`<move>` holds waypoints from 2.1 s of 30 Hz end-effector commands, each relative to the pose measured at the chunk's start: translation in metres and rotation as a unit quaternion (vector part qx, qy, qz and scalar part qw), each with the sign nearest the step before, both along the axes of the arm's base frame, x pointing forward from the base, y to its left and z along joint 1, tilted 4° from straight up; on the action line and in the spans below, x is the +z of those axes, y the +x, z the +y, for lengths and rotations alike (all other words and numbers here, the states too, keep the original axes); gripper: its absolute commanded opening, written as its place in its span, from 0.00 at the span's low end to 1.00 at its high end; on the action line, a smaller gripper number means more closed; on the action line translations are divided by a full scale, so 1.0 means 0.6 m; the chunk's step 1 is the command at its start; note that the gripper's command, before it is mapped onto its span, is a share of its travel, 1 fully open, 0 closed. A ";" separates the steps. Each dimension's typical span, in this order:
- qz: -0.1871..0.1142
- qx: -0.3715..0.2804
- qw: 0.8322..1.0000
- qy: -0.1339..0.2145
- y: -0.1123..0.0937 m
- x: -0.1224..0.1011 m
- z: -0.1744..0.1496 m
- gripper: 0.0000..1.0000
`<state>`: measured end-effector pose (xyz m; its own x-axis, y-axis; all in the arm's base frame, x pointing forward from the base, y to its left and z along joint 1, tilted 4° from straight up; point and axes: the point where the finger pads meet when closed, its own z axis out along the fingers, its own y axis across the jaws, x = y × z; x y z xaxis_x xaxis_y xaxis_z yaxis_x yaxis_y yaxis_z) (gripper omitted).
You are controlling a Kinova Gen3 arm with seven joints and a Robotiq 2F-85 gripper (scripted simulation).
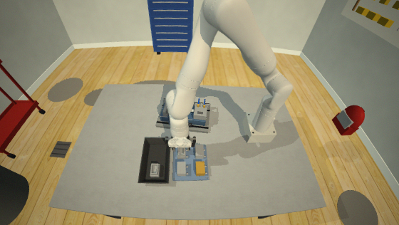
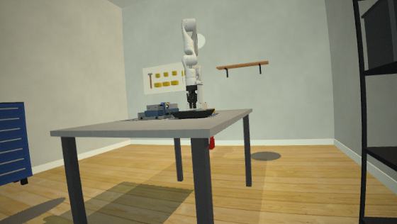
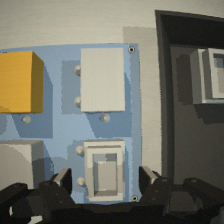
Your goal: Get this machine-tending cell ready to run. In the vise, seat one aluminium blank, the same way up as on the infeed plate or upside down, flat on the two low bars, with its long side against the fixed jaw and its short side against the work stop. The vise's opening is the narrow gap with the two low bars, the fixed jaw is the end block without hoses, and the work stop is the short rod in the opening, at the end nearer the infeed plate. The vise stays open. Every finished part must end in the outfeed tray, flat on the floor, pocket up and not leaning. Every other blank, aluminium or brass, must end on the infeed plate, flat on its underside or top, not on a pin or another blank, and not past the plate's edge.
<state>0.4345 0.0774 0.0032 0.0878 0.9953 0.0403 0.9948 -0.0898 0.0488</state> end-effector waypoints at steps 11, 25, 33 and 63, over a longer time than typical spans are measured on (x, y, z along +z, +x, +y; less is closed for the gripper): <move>-0.001 0.000 1.000 0.000 0.001 -0.003 0.000 0.67; -0.001 0.000 1.000 0.000 0.001 -0.013 0.001 0.67; -0.001 0.000 1.000 0.000 0.002 -0.019 0.001 0.67; -0.001 0.000 1.000 0.000 0.002 -0.026 0.001 0.67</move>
<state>0.4352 0.0780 -0.0129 0.0878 0.9953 0.0402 0.9948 -0.0898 0.0484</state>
